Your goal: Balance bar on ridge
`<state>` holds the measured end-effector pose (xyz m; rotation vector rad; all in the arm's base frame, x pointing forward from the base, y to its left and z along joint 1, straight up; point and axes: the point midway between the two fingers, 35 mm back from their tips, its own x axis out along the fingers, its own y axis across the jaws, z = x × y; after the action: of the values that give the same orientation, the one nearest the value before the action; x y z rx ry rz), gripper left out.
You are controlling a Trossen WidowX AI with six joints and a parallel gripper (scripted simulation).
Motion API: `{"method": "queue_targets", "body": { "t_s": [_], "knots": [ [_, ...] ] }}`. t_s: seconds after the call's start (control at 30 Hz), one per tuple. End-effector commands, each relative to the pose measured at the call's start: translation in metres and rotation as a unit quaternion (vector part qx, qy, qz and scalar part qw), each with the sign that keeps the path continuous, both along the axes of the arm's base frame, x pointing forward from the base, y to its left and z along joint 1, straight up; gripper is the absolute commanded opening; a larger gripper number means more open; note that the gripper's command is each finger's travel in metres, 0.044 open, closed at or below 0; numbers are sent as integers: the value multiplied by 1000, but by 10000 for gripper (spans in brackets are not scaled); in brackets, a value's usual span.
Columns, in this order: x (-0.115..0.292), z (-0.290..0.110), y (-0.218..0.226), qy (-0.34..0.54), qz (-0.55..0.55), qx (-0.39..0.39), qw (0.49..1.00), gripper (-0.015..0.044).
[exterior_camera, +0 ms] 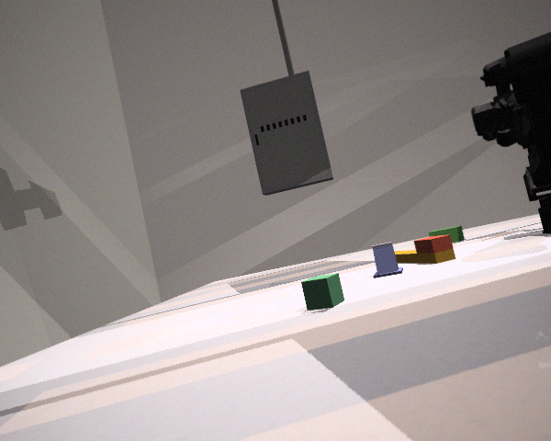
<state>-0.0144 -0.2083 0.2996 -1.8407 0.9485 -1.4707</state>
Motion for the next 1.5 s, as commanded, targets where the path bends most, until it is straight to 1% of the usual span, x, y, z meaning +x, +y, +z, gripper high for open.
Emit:
{"method": "queue_targets", "body": {
  "t_s": [0.0,0.07,0.1,0.37,0.63,1.0,1.47],
  "knots": [
    [0,0,-1,-2,2,2,1000,374],
    [2,-1,-5,-20,18,14,1000,321],
    [4,-1,-8,-33,29,23,999,315],
    [20,-7,-34,-133,116,103,979,315],
    [42,-17,-55,-227,188,188,937,315],
    [81,-33,-76,-339,258,309,850,315],
    [138,-59,-83,-448,289,458,711,315]
  ]
}}
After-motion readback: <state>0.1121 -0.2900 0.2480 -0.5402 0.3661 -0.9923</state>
